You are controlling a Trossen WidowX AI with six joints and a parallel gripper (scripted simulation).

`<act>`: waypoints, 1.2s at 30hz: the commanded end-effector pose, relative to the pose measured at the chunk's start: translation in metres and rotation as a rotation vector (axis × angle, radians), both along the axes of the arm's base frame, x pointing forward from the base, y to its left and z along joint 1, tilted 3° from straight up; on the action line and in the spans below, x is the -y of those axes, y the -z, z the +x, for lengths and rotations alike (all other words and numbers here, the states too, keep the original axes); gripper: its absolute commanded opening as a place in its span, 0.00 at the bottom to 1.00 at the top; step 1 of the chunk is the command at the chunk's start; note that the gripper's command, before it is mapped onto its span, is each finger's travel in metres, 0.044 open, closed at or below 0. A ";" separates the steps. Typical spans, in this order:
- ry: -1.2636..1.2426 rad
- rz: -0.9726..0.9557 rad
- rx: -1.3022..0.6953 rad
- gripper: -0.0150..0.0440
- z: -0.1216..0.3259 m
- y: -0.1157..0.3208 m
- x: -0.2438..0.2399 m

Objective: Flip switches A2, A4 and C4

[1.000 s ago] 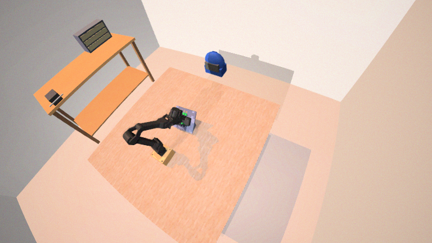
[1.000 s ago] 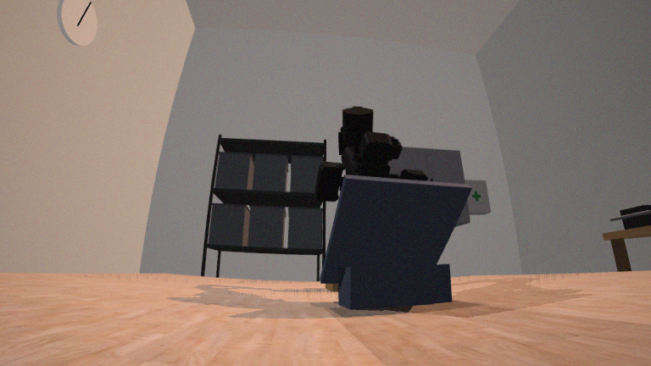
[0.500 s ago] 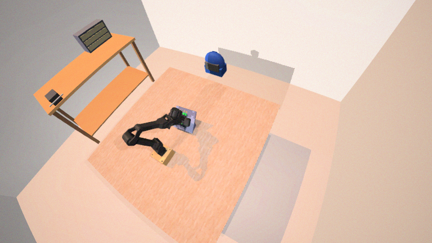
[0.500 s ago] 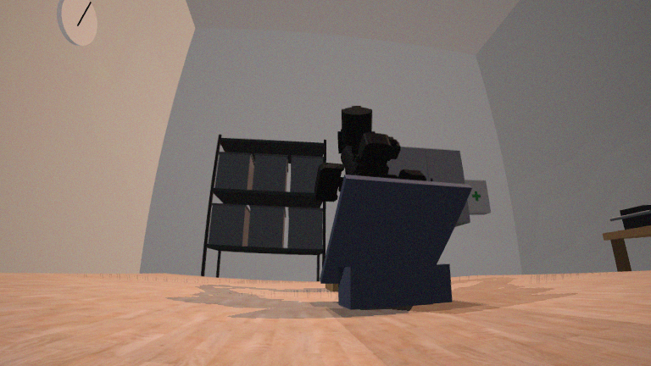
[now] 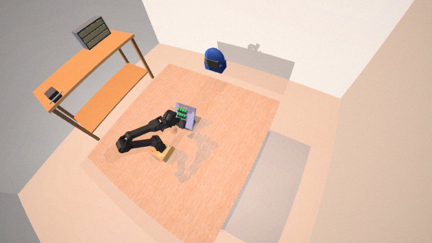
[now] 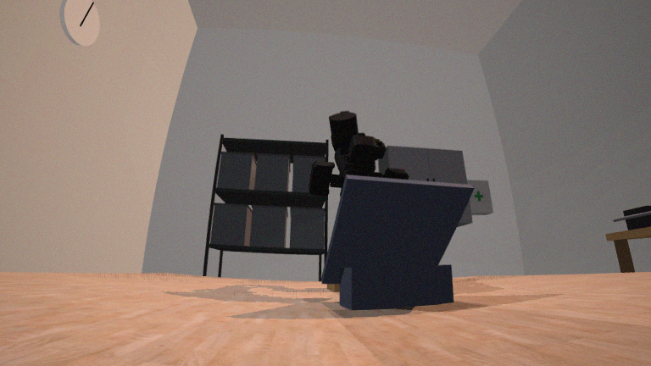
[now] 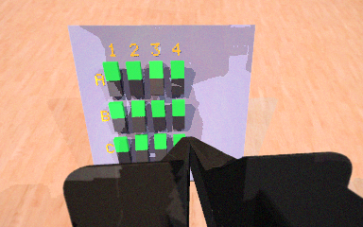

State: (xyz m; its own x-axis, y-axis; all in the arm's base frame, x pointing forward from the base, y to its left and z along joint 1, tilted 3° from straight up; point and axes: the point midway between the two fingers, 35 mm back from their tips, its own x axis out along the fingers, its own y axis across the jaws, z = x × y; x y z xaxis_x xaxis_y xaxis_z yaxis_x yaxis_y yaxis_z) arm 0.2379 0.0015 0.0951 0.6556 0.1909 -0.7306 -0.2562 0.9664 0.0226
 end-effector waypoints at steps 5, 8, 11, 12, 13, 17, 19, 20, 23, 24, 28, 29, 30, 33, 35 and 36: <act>-0.003 0.004 -0.014 0.25 -0.016 0.024 0.002; -0.004 0.000 -0.028 0.25 -0.002 0.038 -0.002; -0.004 -0.002 -0.034 0.25 0.004 0.046 -0.005; -0.004 -0.002 -0.034 0.25 0.004 0.046 -0.005; -0.004 -0.002 -0.034 0.25 0.004 0.046 -0.005; -0.004 -0.002 -0.034 0.25 0.007 0.050 -0.006; -0.004 -0.001 -0.033 0.25 0.010 0.053 -0.007; -0.004 -0.001 -0.033 0.25 0.010 0.054 -0.007; -0.004 -0.001 -0.033 0.25 0.011 0.055 -0.007; -0.004 -0.001 -0.033 0.25 0.012 0.055 -0.007; -0.004 -0.001 -0.033 0.25 0.016 0.060 -0.008; -0.004 -0.001 -0.033 0.25 0.017 0.061 -0.009; -0.004 -0.001 -0.033 0.25 0.018 0.062 -0.009; -0.004 -0.001 -0.033 0.25 0.020 0.064 -0.010; -0.004 -0.001 -0.033 0.25 0.020 0.064 -0.010; -0.004 -0.001 -0.033 0.25 0.020 0.064 -0.010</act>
State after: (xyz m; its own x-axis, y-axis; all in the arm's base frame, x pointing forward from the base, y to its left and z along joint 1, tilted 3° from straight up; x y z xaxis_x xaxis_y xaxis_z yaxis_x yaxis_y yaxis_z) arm 0.2566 0.0112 0.0321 0.6292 0.1970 -0.7519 -0.2638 0.9640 0.0318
